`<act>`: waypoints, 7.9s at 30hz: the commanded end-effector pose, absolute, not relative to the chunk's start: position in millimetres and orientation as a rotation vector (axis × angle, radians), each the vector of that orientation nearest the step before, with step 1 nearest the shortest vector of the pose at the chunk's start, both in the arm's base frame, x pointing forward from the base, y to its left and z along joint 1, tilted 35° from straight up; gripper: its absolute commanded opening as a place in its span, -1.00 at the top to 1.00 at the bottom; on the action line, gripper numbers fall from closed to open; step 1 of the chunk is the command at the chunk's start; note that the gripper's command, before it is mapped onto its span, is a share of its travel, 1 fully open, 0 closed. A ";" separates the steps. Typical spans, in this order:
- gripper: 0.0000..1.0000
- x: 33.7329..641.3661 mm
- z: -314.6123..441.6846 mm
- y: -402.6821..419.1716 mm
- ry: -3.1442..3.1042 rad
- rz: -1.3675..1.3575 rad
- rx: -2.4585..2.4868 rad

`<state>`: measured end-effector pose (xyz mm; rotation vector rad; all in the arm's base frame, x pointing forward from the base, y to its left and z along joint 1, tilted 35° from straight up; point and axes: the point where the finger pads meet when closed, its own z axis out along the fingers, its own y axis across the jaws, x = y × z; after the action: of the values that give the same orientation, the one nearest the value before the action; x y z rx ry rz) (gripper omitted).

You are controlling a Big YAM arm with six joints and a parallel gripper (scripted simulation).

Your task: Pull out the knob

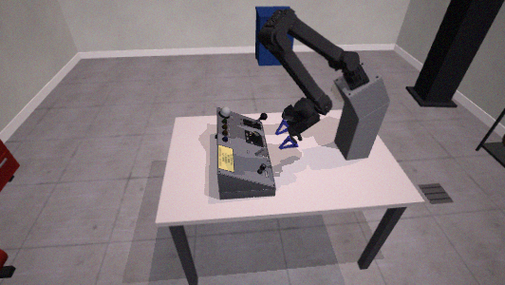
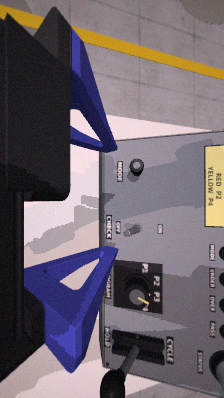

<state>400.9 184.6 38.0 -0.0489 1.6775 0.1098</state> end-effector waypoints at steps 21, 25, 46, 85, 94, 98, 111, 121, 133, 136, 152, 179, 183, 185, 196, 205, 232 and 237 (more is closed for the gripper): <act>-1.00 391.5 28.9 177.9 1.704 0.104 -0.053; -1.00 391.5 28.9 177.9 1.704 0.104 -0.053; -1.00 394.9 57.3 17.1 1.707 0.095 -0.046; -1.00 344.4 63.8 -59.6 1.724 0.121 -0.033; -1.00 344.4 63.8 -59.6 1.724 0.121 -0.033; -1.00 344.4 63.8 -59.6 1.724 0.121 -0.033; -1.00 344.4 63.8 -59.6 1.724 0.121 -0.033; -1.00 344.4 63.8 -59.6 1.724 0.121 -0.033; -1.00 351.6 64.0 -63.3 1.717 0.124 -0.026; -1.00 351.3 64.2 -63.4 1.717 0.124 -0.026; -1.00 341.1 65.1 -65.0 1.731 0.119 -0.018; -1.00 335.2 69.2 -64.0 1.729 0.119 -0.025; -1.00 335.3 68.9 -63.8 1.730 0.120 -0.024; -1.00 337.5 68.2 -57.3 1.734 0.138 -0.030; -1.00 391.0 57.9 -22.9 1.802 0.204 0.014; -1.00 430.1 47.1 59.9 1.939 0.241 0.035; -0.40 401.6 68.8 245.1 2.098 0.118 -0.062; -0.40 401.6 68.8 245.1 2.098 0.117 -0.063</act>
<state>400.2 242.2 68.4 -0.0746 2.1005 0.1074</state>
